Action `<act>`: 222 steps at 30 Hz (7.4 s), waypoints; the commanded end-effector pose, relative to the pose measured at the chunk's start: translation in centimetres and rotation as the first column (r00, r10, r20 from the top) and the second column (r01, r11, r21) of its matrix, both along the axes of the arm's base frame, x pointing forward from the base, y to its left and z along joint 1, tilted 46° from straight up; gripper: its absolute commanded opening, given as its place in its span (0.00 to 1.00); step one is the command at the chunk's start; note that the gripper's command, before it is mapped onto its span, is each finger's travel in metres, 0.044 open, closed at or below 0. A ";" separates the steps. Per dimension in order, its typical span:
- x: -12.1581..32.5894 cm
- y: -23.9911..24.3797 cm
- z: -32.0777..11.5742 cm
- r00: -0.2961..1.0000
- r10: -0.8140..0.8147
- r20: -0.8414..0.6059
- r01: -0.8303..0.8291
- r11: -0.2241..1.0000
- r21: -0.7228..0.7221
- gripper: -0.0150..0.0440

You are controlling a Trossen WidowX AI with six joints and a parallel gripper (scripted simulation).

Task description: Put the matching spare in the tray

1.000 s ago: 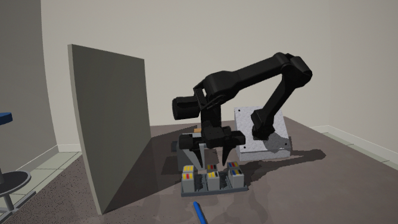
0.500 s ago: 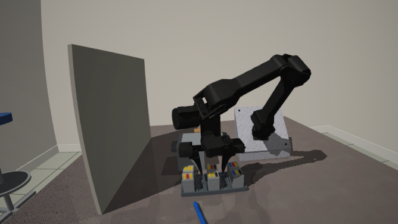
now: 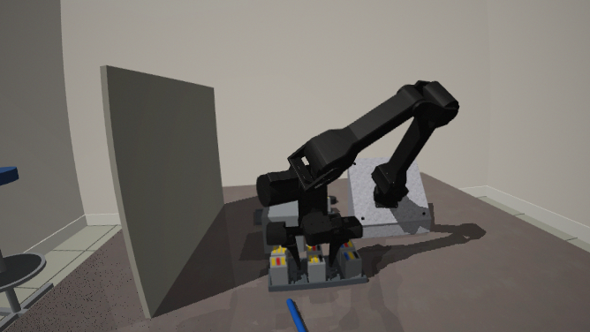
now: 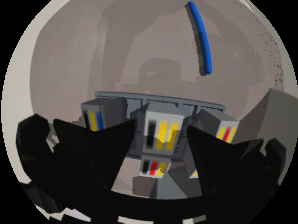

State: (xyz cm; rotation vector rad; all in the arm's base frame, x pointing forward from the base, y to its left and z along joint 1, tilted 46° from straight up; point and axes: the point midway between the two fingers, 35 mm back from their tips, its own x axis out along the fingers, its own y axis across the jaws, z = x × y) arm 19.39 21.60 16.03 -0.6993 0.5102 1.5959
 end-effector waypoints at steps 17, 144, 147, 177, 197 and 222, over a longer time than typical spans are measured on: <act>-0.3 1.0 -1.1 1.000 -0.004 -0.005 0.004 1.000 -0.003 0.76; 18.2 -28.9 -11.0 0.999 -0.049 -0.009 0.049 0.996 -0.077 0.25; 18.3 -30.0 -12.4 0.999 -0.042 -0.008 0.042 0.997 -0.072 0.25; 17.5 -35.2 -20.8 1.000 -0.004 0.003 0.004 1.000 -0.028 0.25; 17.7 -34.0 -22.2 1.000 -0.005 0.004 0.005 1.000 -0.029 0.25; 17.7 -32.6 -23.8 1.000 -0.005 0.004 0.005 1.000 -0.029 0.25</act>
